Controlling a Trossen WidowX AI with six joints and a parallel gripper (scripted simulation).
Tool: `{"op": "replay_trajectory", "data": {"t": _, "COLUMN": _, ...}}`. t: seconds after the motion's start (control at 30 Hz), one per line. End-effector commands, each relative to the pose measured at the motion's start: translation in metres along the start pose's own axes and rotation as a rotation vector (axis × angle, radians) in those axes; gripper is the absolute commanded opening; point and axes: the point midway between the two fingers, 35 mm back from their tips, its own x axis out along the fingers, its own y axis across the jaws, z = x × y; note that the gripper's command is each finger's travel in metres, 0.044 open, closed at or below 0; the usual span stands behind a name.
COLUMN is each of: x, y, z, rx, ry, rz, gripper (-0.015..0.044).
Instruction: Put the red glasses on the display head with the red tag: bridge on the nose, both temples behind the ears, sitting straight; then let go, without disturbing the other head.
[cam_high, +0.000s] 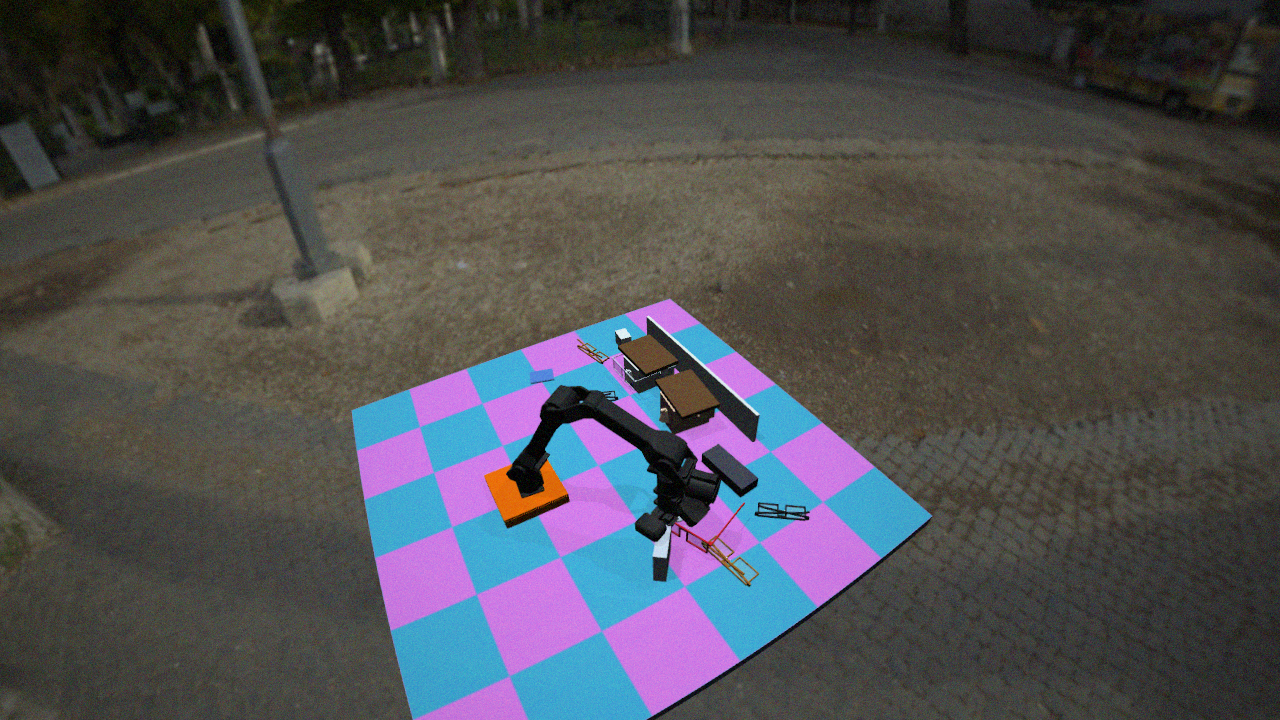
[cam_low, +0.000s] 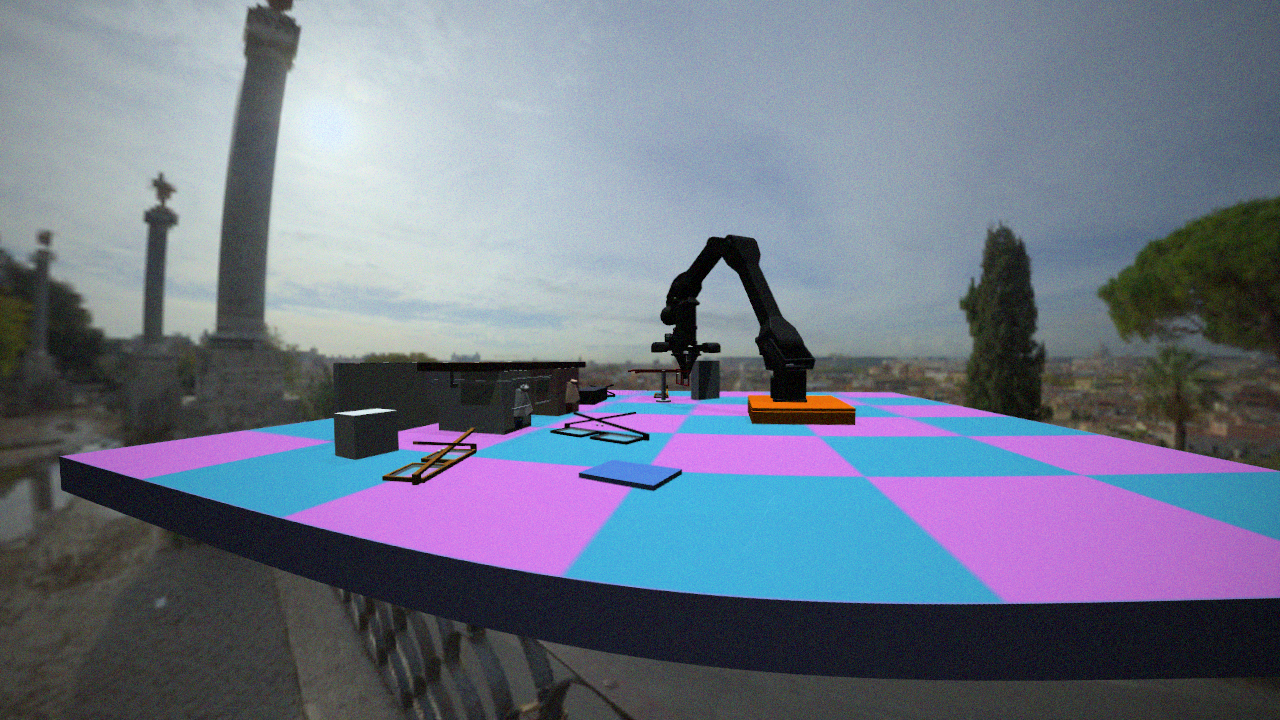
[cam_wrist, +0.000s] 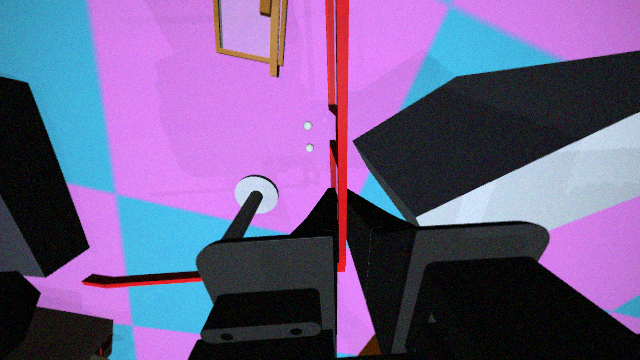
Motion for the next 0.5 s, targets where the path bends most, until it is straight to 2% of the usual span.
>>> {"op": "replay_trajectory", "data": {"t": 0.0, "x": 0.0006, "y": -0.0010, "z": -0.0003, "rx": -0.002, "ry": -0.002, "rz": -0.006, "gripper": 0.0000}}
{"op": "replay_trajectory", "data": {"t": 0.47, "x": 0.0007, "y": -0.0009, "z": -0.0059, "rx": -0.002, "ry": -0.001, "rz": -0.006, "gripper": 0.0000}}
